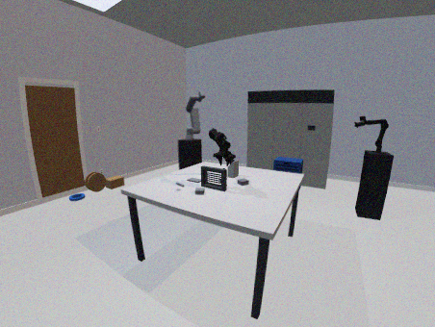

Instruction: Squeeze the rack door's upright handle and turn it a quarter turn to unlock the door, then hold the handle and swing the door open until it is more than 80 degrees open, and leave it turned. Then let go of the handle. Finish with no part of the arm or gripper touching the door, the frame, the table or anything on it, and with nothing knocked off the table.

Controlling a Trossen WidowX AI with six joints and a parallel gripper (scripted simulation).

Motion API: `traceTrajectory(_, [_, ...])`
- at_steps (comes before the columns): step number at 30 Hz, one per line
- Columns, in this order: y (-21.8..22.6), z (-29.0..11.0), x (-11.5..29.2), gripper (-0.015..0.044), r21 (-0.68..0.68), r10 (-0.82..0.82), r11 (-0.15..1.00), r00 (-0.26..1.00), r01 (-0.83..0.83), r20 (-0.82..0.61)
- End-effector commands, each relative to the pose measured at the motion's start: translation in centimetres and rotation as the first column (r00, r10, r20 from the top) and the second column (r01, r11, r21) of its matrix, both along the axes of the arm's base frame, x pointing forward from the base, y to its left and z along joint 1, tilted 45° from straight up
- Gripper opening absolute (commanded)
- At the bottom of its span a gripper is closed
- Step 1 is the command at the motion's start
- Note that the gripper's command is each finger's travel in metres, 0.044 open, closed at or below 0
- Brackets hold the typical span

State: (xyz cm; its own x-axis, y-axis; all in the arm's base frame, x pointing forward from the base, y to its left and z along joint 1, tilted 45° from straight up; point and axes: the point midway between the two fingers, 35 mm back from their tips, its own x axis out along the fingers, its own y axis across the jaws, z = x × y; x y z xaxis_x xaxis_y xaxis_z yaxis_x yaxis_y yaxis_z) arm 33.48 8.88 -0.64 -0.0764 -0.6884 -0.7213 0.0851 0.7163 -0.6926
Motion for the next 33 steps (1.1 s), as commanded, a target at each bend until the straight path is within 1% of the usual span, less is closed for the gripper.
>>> traceTrajectory(1, [-0.2, -0.4, 0.0, 0.0287, -0.011, -0.002, 1.000, 1.000, 0.002, -0.001])
traceTrajectory(33, [-3.9, -4.1, -0.3, 0.0287, -0.013, -0.002, 1.000, 1.000, 0.002, -0.001])
